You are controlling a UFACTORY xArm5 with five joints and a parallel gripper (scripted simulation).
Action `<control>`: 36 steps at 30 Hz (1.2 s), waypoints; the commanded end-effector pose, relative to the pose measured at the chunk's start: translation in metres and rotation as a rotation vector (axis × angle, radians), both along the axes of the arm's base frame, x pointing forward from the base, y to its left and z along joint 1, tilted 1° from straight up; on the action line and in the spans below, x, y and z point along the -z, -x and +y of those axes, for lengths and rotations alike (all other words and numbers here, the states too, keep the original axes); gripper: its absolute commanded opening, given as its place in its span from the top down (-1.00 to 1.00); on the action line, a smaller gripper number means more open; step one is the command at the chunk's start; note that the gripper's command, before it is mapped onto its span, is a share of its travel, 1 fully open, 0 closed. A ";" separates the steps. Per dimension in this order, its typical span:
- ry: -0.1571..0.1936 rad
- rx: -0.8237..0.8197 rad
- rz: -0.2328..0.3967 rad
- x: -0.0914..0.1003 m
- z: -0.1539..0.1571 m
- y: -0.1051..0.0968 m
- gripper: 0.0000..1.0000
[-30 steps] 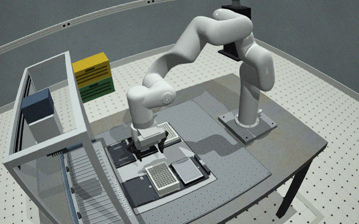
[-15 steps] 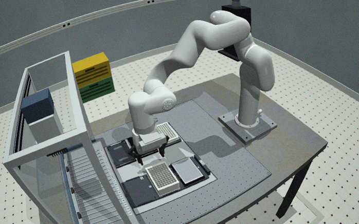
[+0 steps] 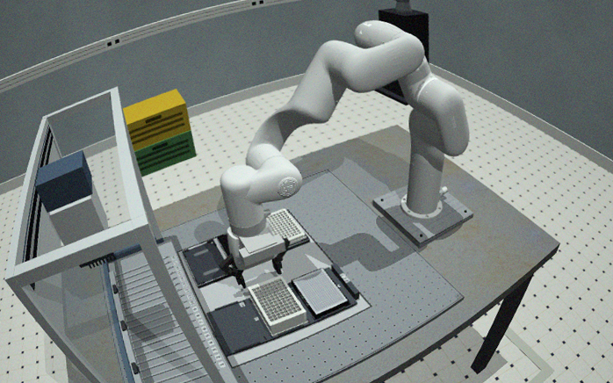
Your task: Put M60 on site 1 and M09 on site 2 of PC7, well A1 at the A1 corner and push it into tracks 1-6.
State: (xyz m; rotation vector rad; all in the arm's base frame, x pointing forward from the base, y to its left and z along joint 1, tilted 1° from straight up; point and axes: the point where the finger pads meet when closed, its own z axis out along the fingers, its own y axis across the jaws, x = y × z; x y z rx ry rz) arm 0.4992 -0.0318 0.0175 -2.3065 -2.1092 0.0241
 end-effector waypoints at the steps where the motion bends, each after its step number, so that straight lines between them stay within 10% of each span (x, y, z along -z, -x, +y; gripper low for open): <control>1: -0.009 0.000 -0.006 -0.002 0.000 -0.002 -1.00; 36: -0.009 0.000 -0.006 0.016 0.000 -0.002 -1.00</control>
